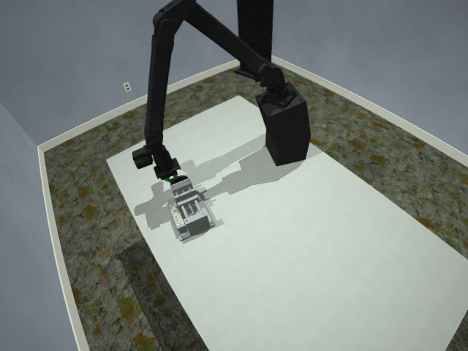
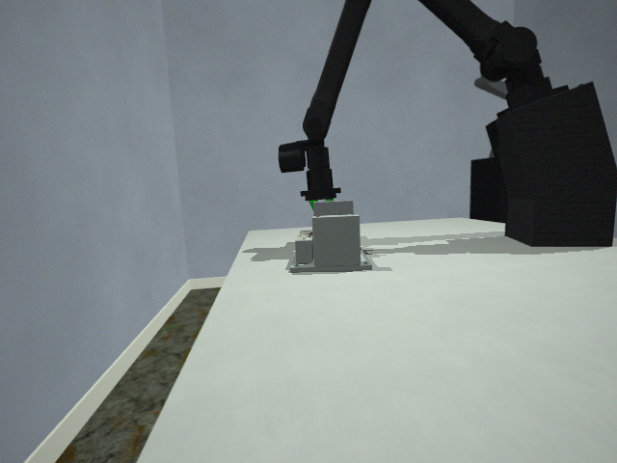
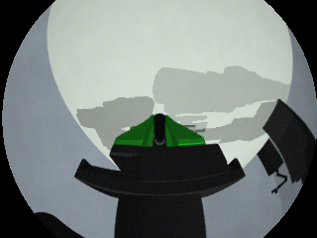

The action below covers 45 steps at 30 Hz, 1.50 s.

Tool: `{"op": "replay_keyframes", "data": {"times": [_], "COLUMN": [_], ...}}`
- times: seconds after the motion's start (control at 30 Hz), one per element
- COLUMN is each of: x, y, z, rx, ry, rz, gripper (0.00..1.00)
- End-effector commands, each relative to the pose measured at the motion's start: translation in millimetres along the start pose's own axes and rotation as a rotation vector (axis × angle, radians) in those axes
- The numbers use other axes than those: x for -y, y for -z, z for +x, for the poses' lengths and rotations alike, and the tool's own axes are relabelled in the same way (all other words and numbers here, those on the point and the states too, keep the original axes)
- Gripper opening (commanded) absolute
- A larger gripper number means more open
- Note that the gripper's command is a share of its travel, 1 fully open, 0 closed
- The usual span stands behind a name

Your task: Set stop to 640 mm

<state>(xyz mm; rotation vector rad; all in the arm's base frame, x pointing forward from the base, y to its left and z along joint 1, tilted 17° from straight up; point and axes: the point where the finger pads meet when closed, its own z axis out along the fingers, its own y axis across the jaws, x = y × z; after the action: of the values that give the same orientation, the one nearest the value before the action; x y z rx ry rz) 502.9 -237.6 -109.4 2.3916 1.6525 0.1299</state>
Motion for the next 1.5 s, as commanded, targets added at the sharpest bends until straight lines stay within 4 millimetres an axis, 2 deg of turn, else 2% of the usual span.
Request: {"op": "replay_keyframes", "data": {"times": [0.0, 0.07, 0.13, 0.3, 0.5, 0.57, 0.87, 1.47], "x": [-28, -27, -5, 9, 13, 9, 22, 35], "y": [-5, -6, -13, -19, -21, -20, -23, -27], "z": [-6, -6, -6, -7, -7, -7, -7, -7], "rx": [0.007, 0.007, 0.005, 0.005, 0.006, 0.006, 0.006, 0.007], "ry": [-0.008, -0.008, -0.008, -0.008, -0.01, -0.01, -0.009, -0.007], "rz": [-0.075, -0.075, -0.044, -0.043, -0.043, -0.05, -0.043, -0.042], "gripper": [0.06, 0.06, 0.06, 0.06, 0.06, 0.06, 0.06, 0.06]}}
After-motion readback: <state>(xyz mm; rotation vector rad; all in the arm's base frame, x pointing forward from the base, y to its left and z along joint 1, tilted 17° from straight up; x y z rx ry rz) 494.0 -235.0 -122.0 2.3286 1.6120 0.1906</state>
